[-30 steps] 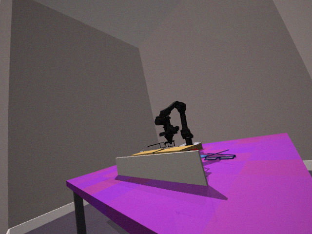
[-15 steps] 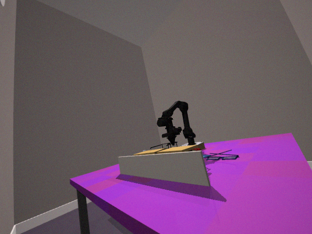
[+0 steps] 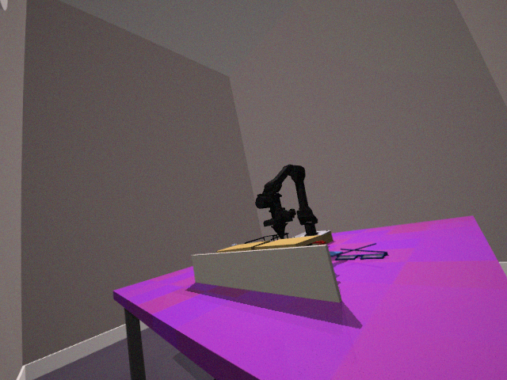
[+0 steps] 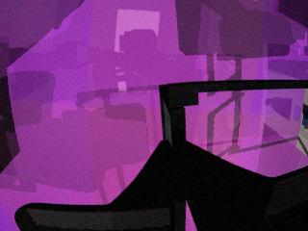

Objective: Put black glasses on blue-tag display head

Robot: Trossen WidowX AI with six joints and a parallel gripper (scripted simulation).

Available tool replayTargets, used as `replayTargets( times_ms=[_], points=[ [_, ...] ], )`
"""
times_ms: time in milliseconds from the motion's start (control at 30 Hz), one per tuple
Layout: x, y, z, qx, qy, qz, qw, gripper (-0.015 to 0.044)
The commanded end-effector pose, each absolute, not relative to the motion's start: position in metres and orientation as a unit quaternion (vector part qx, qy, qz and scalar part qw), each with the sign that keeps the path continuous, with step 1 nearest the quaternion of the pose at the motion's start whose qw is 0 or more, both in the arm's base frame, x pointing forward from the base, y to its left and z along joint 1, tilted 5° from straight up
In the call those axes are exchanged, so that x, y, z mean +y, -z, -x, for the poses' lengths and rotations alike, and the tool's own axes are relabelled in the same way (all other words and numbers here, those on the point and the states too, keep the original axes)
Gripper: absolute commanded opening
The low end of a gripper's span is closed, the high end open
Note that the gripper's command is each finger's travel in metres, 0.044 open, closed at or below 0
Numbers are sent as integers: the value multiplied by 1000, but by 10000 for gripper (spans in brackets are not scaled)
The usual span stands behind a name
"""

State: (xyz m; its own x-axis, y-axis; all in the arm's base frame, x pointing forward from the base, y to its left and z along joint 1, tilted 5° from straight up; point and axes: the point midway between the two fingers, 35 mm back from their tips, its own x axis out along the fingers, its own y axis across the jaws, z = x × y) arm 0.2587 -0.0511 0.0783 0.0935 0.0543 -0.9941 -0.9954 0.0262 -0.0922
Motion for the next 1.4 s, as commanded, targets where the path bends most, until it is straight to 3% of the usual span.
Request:
replayTargets(
  times_ms=[0, 1367],
  points=[
    [-50, -73, -258, 468, -487, 500, 542, 0],
    [-47, -62, -284, 471, -482, 505, 539, 0]
  ],
)
